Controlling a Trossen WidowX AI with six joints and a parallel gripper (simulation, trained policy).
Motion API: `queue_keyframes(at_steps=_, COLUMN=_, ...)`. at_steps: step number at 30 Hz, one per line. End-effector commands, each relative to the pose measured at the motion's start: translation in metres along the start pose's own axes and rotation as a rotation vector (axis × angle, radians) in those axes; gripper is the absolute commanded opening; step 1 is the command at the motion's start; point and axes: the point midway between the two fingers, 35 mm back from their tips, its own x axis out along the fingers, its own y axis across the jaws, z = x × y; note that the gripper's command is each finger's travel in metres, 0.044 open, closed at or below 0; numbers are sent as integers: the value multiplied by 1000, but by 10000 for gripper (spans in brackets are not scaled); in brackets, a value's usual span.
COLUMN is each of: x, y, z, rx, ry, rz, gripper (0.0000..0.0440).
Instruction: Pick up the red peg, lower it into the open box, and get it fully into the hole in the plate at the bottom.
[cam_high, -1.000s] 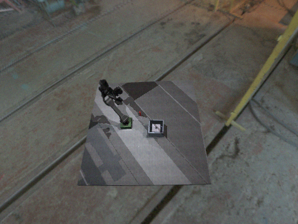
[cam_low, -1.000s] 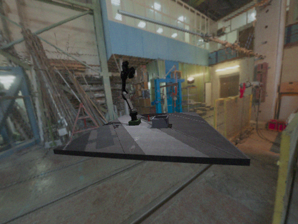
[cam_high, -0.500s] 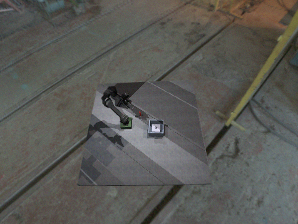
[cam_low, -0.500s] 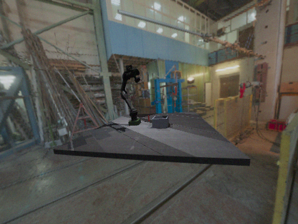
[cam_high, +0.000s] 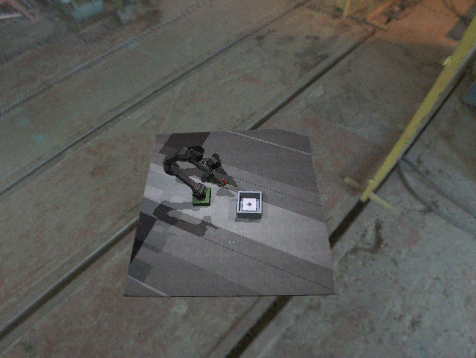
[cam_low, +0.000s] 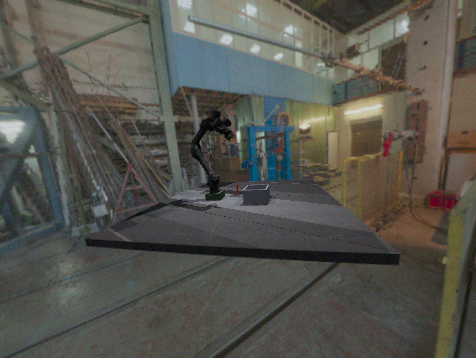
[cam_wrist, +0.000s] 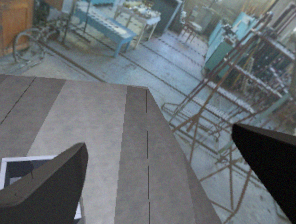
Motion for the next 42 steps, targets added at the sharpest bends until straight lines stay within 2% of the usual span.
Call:
queue_keyframes(at_steps=1, x=14, y=22, z=-11, rx=75, ry=57, rz=68, gripper=440)
queue_keyframes(at_steps=12, x=40, y=97, z=-50, rx=312, ry=280, rz=239, gripper=440)
queue_keyframes(at_steps=21, x=45, y=160, z=-91, rx=480, ry=523, rz=292, gripper=440)
queue_keyframes(at_steps=30, x=37, y=216, z=-140, rx=615, ry=776, rz=246, gripper=440)
queue_keyframes(at_steps=42, x=23, y=276, z=-201, rx=739, ry=1018, rz=90, gripper=440)
